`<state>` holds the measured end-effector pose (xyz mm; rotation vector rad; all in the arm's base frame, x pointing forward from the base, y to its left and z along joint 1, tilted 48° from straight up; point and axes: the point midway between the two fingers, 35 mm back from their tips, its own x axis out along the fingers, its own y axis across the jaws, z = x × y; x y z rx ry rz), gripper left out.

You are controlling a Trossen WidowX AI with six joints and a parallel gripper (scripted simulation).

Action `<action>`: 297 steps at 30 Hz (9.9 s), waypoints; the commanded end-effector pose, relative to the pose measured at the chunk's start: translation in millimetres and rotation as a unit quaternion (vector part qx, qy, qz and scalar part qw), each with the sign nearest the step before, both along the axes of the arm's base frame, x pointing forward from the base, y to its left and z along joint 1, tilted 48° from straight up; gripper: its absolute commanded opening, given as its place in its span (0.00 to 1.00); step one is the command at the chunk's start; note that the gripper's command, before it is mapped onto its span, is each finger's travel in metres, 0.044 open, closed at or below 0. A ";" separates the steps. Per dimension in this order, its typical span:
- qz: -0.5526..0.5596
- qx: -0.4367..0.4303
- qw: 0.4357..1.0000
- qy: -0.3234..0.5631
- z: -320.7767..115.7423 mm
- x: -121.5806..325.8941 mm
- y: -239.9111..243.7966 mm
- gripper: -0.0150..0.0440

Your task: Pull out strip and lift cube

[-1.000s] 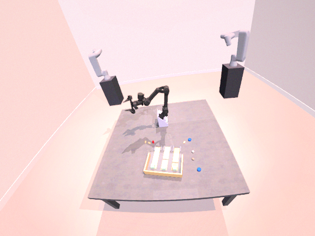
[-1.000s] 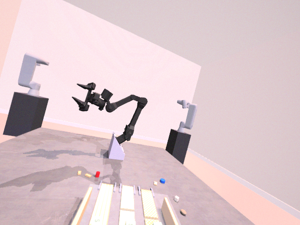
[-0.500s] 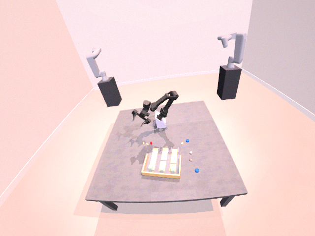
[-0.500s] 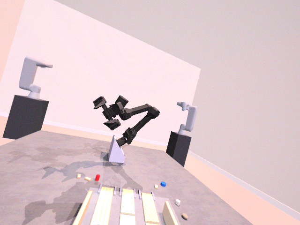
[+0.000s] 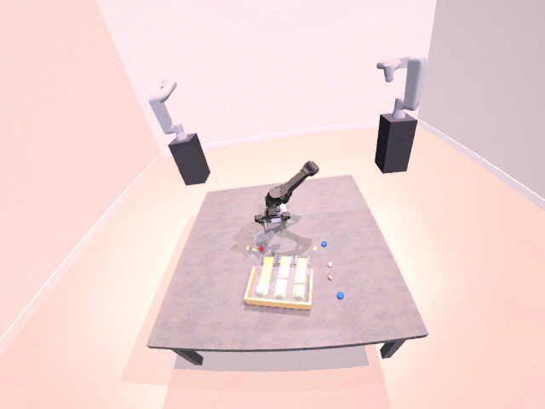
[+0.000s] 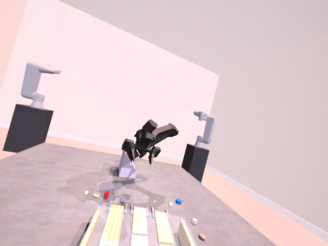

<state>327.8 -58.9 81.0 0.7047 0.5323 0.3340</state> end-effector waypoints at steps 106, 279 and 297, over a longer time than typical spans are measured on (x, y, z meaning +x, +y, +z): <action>0.273 0.024 0.876 0.396 -165.2 51.0 101.8 0.25; 0.273 0.026 0.874 0.400 -156.1 -91.6 116.7 0.25; 0.273 0.026 0.874 0.401 -153.8 -116.5 118.2 0.25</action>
